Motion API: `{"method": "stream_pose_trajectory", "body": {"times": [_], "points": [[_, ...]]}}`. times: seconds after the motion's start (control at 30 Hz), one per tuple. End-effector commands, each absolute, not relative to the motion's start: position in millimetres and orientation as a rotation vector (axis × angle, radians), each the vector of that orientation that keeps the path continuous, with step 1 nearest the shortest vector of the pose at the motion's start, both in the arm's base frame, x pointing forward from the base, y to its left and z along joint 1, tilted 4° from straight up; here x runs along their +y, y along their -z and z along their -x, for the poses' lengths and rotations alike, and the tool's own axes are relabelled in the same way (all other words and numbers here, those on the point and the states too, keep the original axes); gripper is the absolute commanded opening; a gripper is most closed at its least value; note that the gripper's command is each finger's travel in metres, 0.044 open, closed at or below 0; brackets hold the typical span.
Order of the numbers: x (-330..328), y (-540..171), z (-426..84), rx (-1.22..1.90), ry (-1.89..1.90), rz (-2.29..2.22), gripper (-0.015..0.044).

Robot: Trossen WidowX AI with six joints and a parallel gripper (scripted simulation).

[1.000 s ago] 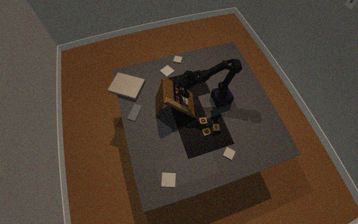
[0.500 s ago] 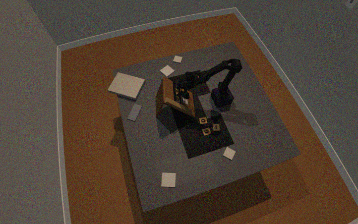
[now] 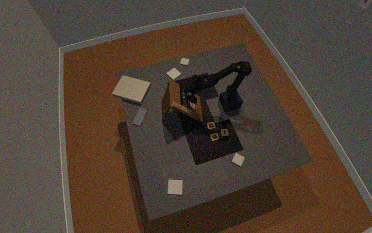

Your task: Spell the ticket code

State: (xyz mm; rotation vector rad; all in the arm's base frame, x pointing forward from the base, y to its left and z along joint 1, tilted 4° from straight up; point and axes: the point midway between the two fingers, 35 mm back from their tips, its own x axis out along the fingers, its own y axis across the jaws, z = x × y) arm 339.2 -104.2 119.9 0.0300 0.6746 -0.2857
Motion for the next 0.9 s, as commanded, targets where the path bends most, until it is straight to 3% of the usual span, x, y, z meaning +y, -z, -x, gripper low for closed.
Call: {"method": "stream_pose_trajectory", "body": {"times": [0.0,0.87], "points": [[-103.2,-122.0,-336.2,0.672,0.291,-0.033,0.0289],[-96.7,-135.0,-322.1,0.673,0.291,-0.034,0.0295]]}}
